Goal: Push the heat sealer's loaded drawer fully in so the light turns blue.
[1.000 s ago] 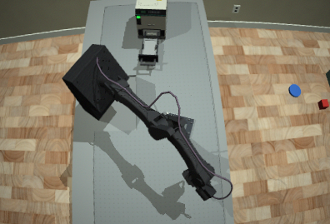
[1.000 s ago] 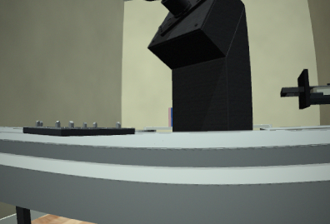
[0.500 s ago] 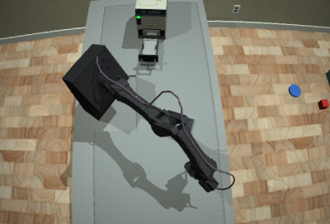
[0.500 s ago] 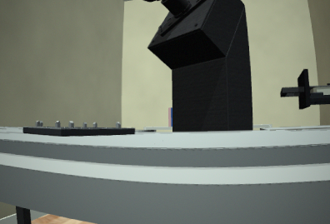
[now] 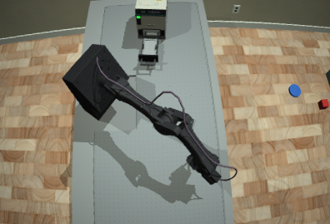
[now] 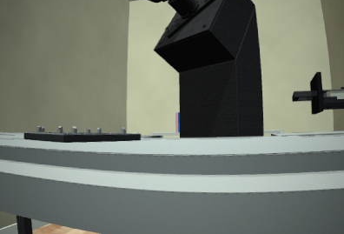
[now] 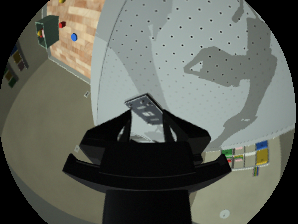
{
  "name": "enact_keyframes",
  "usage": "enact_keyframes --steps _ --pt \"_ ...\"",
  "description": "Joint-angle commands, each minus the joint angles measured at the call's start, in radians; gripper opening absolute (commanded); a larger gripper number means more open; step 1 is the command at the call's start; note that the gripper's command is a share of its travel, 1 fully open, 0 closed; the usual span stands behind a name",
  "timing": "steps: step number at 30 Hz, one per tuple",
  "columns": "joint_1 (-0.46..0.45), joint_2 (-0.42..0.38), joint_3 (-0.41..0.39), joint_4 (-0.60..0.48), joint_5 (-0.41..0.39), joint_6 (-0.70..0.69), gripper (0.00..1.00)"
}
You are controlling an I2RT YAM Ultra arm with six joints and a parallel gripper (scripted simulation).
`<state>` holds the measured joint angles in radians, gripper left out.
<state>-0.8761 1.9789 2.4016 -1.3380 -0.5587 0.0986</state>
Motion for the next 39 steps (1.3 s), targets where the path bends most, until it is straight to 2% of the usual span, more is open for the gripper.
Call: enact_keyframes --steps 1,4,6,7,10,11,12,17,20,21,22,25,27,28,30,31,32,33,39 --pt "0.033 -0.063 -0.064 0.031 0.024 0.012 0.45" --pt "0.06 -0.1 -0.15 0.088 0.04 0.036 0.45" --pt "0.077 -0.029 -0.052 0.003 0.043 -0.02 0.45" --pt "0.085 -0.013 -0.028 -0.023 0.045 -0.037 0.45" --pt "0.094 -0.017 -0.039 -0.017 0.051 -0.032 0.45" --pt "0.103 -0.055 -0.066 -0.011 0.056 -0.026 0.45" --pt "0.112 -0.063 -0.111 0.026 0.061 -0.007 0.45" --pt "0.157 -0.119 -0.239 0.111 0.085 0.033 0.45" --pt "0.182 -0.034 -0.122 0.002 0.093 -0.042 0.45" --pt "0.191 -0.038 -0.135 0.009 0.098 -0.036 0.45" --pt "0.199 -0.079 -0.159 0.018 0.102 -0.031 0.45" --pt "0.226 -0.105 -0.254 0.083 0.117 0.006 0.45" --pt "0.226 -0.105 -0.254 0.083 0.117 0.006 0.45" --pt "0.236 -0.056 -0.194 0.035 0.121 -0.028 0.45" --pt "0.252 -0.022 -0.141 -0.023 0.127 -0.07 0.45" --pt "0.261 -0.025 -0.152 -0.018 0.132 -0.065 0.45" --pt "0.269 -0.066 -0.167 -0.009 0.136 -0.059 0.45" --pt "0.277 -0.069 -0.219 -0.003 0.14 -0.054 0.45" --pt "0.332 -0.129 -0.359 0.116 0.165 0.01 0.45"
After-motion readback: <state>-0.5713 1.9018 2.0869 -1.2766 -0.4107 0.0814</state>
